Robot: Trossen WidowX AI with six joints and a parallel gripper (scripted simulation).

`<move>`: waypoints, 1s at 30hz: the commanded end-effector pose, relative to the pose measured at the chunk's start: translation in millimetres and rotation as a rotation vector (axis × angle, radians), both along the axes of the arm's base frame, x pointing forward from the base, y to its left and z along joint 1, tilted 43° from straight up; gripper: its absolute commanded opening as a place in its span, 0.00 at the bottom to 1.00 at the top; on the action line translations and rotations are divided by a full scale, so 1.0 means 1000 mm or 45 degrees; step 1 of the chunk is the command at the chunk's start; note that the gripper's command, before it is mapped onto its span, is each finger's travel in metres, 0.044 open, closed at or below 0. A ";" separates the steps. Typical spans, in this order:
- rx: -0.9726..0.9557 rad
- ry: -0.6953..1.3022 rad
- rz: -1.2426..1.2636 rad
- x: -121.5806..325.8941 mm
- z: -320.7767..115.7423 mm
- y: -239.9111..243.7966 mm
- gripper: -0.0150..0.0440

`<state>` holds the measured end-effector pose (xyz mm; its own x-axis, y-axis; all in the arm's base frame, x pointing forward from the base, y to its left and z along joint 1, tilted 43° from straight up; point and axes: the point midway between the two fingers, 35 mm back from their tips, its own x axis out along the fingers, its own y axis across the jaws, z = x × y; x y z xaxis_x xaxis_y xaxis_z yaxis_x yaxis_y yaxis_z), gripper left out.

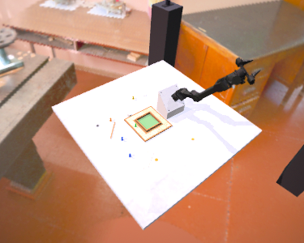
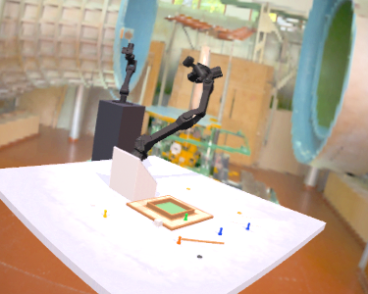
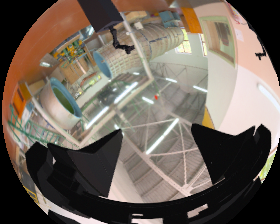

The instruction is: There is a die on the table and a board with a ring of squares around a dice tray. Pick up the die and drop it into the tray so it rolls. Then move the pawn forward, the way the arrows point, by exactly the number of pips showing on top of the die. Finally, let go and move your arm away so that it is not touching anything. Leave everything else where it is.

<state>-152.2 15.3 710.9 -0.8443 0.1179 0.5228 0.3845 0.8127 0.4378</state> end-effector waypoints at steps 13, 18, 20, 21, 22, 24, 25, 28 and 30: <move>0.298 -0.151 0.181 -0.058 -0.028 -0.057 0.72; 0.439 -0.217 0.277 -0.082 -0.045 -0.091 0.72; 0.505 -0.241 0.309 -0.092 -0.053 -0.105 0.72; 0.539 -0.252 0.328 -0.096 -0.057 -0.113 0.72; 0.581 -0.263 0.352 -0.100 -0.062 -0.123 0.72; 0.675 -0.284 0.405 -0.108 -0.073 -0.145 0.72; 0.723 -0.292 0.432 -0.111 -0.079 -0.156 0.72; 0.868 -0.308 0.515 -0.118 -0.098 -0.191 0.72; 0.955 -0.310 0.565 -0.119 -0.109 -0.211 0.72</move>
<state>-262.5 -162.3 622.9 -0.8583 -0.4724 0.2005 -0.0250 0.4287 0.9031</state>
